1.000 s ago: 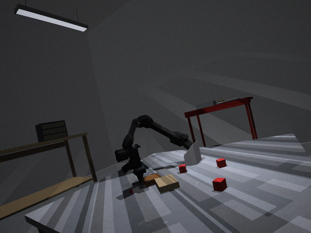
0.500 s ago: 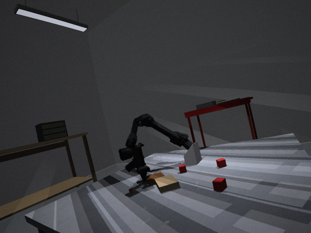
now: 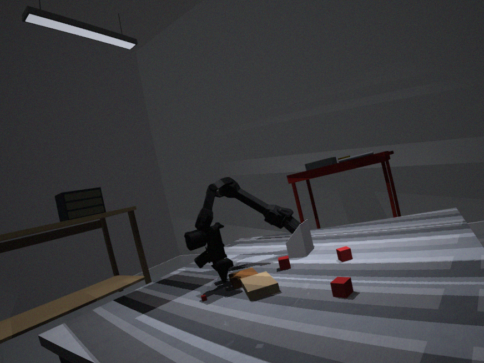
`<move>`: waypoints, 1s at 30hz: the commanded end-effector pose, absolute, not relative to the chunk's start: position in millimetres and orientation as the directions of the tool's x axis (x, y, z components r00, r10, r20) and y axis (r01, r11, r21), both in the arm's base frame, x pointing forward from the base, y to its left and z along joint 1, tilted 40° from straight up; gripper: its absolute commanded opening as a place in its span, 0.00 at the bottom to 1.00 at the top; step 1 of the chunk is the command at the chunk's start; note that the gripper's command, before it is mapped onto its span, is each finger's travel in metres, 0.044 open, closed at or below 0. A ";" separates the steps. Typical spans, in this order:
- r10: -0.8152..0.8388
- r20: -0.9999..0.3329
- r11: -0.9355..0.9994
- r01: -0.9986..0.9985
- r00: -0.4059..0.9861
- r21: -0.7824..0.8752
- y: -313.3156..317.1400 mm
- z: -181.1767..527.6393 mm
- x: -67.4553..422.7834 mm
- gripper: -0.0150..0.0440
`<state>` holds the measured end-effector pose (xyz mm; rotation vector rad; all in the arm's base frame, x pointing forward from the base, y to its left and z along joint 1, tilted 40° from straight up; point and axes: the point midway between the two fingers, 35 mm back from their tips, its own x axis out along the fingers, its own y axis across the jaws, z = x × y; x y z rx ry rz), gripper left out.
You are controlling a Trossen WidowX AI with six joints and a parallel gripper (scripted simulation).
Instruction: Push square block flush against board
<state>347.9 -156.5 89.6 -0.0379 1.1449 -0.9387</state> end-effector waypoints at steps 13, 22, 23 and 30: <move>-0.648 -0.757 0.635 0.610 0.085 -0.475 -167.7 98.5 367.8 0.25; -0.653 -0.752 0.631 0.615 0.092 -0.473 -169.8 108.1 375.0 0.25; -0.652 -0.753 0.632 0.614 0.091 -0.473 -164.1 114.6 374.8 0.25; -0.647 -0.758 0.635 0.610 0.086 -0.474 -138.0 145.2 370.8 0.25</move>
